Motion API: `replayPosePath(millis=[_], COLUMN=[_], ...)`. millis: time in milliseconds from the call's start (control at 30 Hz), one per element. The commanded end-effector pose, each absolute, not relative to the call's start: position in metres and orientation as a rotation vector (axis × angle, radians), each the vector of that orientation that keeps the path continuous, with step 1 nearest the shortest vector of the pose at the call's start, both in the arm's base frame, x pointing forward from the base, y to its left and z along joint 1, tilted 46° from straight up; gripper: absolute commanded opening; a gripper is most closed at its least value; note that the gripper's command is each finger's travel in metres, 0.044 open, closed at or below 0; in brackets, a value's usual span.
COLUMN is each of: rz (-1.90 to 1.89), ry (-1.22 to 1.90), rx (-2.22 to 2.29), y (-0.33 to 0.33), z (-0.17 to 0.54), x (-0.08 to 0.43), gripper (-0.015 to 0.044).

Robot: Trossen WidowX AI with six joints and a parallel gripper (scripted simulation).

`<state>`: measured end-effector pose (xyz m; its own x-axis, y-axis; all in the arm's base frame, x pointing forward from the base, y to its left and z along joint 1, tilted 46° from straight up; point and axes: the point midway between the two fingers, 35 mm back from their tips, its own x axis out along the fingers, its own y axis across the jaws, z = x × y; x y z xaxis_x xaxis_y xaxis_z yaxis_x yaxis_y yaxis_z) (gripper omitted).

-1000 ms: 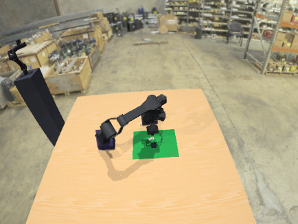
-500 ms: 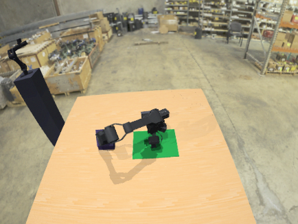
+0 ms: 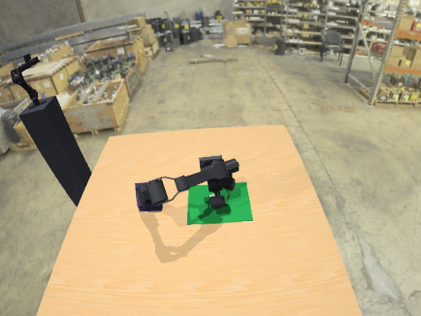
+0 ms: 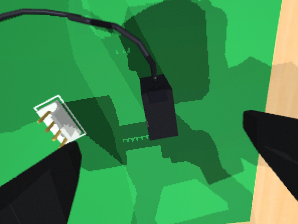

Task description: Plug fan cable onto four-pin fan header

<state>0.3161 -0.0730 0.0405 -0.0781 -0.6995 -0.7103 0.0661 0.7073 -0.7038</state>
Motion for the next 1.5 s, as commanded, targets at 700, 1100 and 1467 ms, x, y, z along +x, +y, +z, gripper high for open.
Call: replayPosePath(millis=[700,1100,1467], rz=[-0.695,-0.691,-0.691], ry=[1.539,1.534,1.534], rx=[-0.549,-0.542,-0.542], y=[-0.104,-0.103,-0.103], z=[0.012,0.012,0.012], x=[0.309,0.311,0.311], gripper=[0.0440,0.0387,0.0099])
